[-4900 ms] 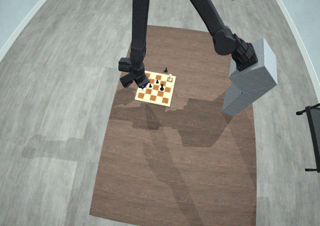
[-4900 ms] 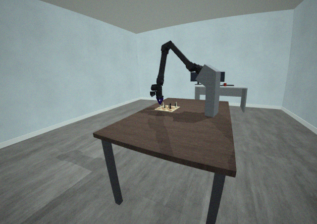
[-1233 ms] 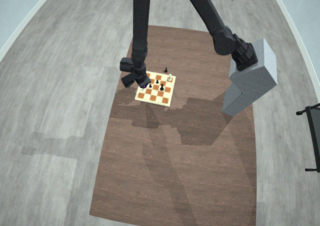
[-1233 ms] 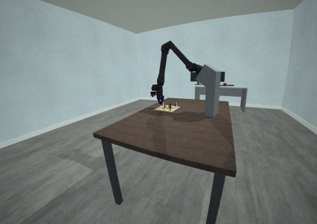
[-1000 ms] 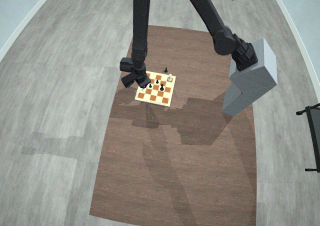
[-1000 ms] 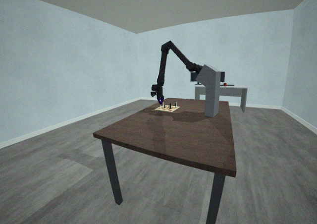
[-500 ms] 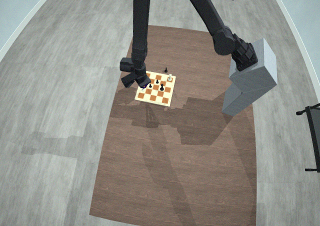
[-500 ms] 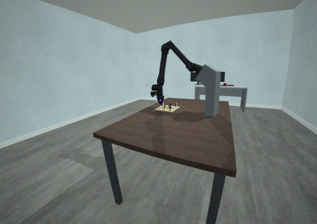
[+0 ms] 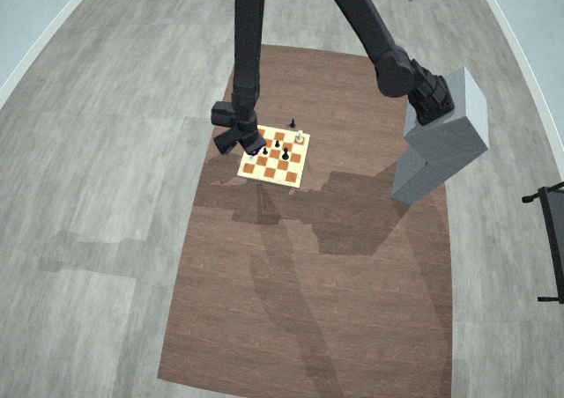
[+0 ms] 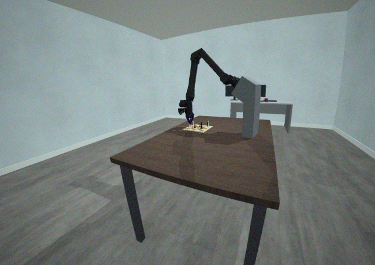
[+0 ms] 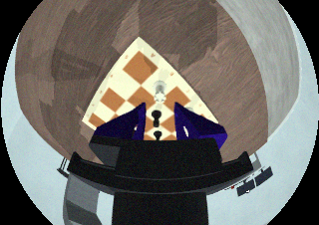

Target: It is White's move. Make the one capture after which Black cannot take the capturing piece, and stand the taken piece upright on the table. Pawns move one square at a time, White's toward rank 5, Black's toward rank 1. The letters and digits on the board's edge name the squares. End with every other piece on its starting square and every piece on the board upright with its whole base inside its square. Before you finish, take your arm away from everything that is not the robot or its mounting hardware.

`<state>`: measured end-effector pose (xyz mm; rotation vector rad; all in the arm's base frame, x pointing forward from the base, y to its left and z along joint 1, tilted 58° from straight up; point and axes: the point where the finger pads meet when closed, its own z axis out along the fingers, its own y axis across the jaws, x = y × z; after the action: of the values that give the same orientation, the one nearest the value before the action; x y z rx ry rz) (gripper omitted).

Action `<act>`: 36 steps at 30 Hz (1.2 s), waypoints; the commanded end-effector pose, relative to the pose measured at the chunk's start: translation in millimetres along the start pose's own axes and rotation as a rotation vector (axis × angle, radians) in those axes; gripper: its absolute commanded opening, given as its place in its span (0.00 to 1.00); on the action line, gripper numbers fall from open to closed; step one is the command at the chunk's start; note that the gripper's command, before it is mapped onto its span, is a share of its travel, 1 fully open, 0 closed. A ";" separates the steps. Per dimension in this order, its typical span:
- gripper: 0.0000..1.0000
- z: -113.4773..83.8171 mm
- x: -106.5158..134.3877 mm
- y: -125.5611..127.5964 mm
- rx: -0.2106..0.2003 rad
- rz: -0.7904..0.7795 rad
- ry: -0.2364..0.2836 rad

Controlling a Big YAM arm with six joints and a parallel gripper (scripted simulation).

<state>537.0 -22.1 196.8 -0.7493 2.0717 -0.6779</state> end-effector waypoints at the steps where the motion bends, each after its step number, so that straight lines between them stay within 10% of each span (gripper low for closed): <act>1: 0.35 6.6 4.2 2.6 -0.005 -0.007 0.006; 36: 0.35 33.3 1.6 -2.9 0.005 -0.004 -0.001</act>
<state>555.8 -27.5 186.0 -0.7470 2.0681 -0.6791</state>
